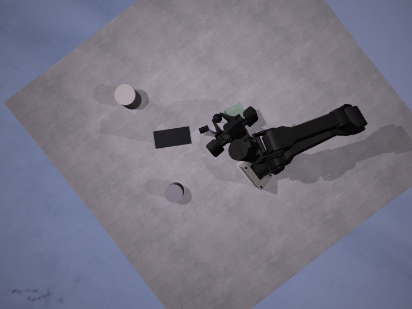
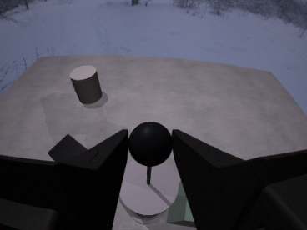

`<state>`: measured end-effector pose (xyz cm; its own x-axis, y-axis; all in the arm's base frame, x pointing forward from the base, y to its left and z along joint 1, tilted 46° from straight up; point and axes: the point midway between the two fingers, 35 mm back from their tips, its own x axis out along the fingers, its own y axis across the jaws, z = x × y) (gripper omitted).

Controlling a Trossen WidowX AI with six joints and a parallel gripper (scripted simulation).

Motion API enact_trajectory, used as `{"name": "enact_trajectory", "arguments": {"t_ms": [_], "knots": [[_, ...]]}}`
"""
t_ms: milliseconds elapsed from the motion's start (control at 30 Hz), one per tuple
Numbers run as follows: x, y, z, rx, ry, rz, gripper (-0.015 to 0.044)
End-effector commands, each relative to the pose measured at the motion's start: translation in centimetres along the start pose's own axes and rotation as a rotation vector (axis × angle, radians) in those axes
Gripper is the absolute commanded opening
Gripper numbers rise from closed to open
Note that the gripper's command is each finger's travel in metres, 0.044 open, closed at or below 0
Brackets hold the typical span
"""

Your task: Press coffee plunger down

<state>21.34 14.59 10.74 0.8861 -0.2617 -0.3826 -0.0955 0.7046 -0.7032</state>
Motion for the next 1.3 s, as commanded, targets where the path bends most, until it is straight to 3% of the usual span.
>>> {"name": "enact_trajectory", "arguments": {"t_ms": [0, 1267], "knots": [[0.7, 0.2, -1.4, -0.007, 0.024, 0.012, 0.0121], [3.7, -0.1, -5.1, -0.009, 0.015, 0.005, 0.0121]]}}
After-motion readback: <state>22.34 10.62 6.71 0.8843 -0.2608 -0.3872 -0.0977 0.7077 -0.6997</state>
